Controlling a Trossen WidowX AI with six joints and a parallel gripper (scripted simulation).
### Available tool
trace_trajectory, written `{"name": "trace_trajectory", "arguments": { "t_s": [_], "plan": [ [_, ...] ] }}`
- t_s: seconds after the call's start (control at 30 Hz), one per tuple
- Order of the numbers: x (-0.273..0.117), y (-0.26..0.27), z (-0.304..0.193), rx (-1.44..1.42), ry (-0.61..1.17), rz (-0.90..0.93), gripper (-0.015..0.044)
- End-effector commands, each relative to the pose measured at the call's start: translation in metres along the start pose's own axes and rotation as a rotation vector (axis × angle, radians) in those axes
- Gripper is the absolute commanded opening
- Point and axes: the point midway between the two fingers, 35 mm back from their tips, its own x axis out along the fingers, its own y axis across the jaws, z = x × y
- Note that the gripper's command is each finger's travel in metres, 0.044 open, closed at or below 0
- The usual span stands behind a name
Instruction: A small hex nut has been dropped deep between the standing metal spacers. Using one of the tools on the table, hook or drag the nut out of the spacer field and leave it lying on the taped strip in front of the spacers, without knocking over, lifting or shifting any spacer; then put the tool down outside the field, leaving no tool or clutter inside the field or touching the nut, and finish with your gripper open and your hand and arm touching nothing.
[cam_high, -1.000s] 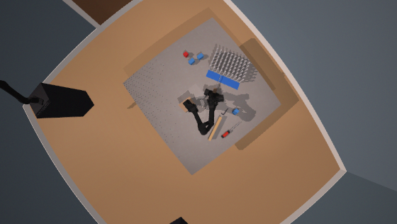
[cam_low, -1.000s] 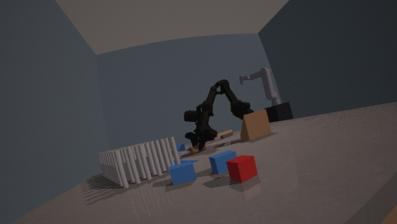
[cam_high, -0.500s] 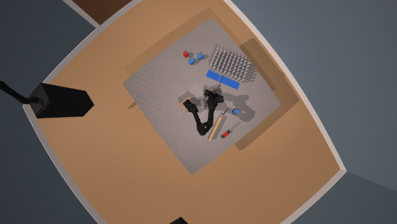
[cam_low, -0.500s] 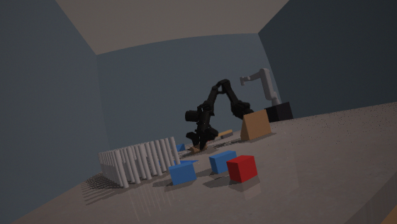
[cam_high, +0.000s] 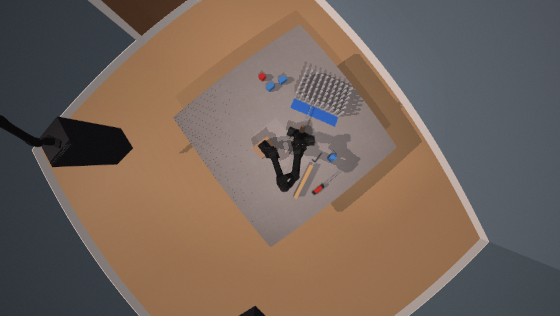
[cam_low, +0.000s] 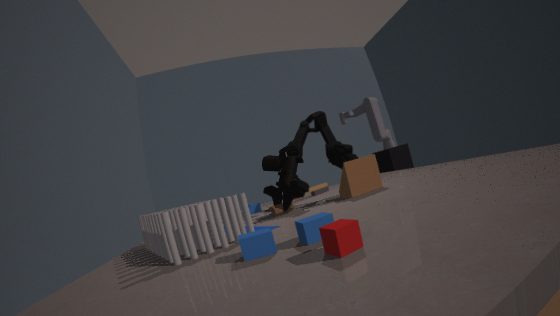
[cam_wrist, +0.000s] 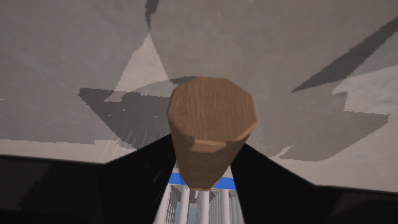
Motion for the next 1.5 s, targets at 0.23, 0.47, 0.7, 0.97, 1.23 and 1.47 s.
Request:
{"name": "trace_trajectory", "arguments": {
  "t_s": [0.23, 0.47, 0.7, 0.97, 1.23, 1.47],
  "plan": [
    [-0.005, 0.001, -0.006, 0.000, 0.005, 0.002, 0.0000],
    [-0.009, 0.002, -0.009, 0.001, 0.005, 0.002, 0.0000],
    [-0.012, 0.002, -0.012, 0.002, 0.006, 0.003, 0.0000],
    [-0.024, 0.002, -0.003, 0.002, 0.005, 0.003, 0.0000],
    [-0.040, 0.000, 0.013, -0.002, 0.005, 0.000, 0.0000],
    [-0.050, 0.000, 0.009, 0.001, 0.004, -0.008, 0.0000]
  ]
}}
